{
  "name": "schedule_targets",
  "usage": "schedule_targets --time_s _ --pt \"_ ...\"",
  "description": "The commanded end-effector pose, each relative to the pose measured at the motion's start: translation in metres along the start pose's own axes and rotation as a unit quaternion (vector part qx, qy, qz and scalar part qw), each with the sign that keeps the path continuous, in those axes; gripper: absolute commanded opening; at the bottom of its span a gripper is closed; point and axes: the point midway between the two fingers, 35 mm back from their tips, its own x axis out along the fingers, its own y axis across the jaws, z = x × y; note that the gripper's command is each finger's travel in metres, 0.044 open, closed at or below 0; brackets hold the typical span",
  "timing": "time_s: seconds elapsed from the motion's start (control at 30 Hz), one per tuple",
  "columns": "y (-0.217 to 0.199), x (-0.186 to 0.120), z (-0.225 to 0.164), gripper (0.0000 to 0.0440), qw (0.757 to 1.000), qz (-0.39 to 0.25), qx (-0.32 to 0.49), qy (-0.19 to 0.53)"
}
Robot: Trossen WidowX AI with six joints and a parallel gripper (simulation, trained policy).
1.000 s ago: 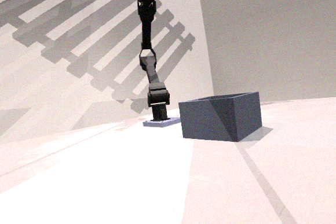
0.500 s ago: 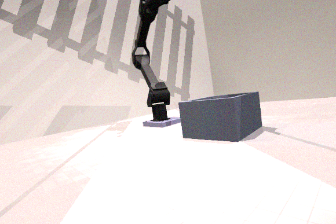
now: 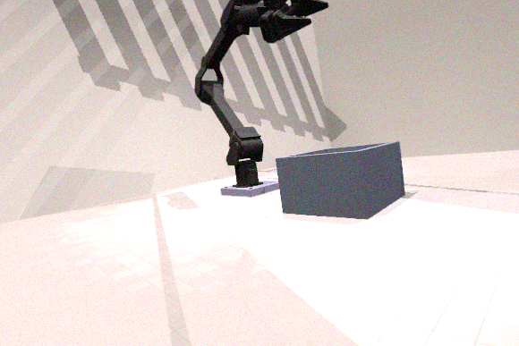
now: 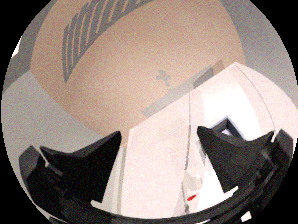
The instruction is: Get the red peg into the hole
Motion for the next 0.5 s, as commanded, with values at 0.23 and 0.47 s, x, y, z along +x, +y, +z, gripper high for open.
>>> schedule_targets --time_s 0.23,0.47 --pt "-0.025 0.025 -0.065 0.0440 0.985 -0.073 0.100 0.120" --pt "-0.041 0.032 -0.113 0.0440 0.958 -0.140 0.157 0.195"
